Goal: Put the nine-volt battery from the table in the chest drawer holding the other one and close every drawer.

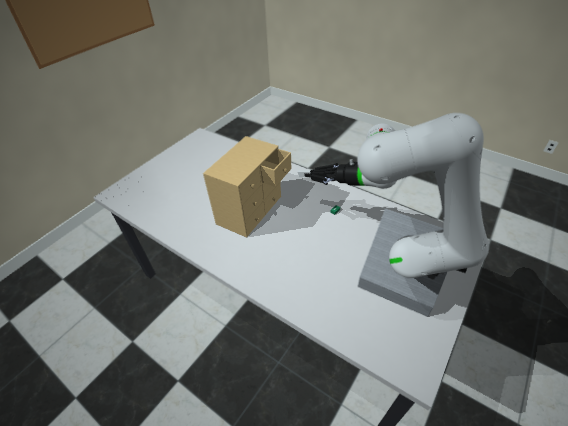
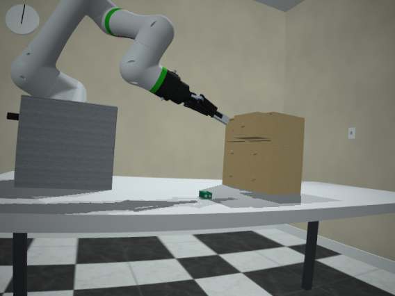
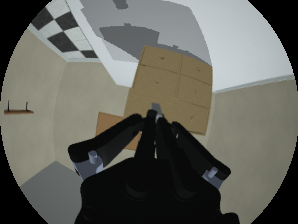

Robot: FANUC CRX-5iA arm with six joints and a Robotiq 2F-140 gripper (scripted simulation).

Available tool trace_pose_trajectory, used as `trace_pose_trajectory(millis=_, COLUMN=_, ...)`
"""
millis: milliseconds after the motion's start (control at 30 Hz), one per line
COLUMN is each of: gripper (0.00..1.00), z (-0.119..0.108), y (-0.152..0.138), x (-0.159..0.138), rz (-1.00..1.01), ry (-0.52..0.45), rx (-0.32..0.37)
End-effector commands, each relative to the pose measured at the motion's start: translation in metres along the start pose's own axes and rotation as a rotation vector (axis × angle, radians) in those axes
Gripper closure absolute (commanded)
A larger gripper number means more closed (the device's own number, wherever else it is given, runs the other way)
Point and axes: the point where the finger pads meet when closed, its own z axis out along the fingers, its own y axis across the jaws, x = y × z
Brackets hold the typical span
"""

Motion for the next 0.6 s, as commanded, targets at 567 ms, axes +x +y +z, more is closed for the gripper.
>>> trace_pose_trajectory(millis=567, gripper=1.0, z=0.023, y=0.0, x=-0.001, rz=0.0, ry=0.0, rx=0.0)
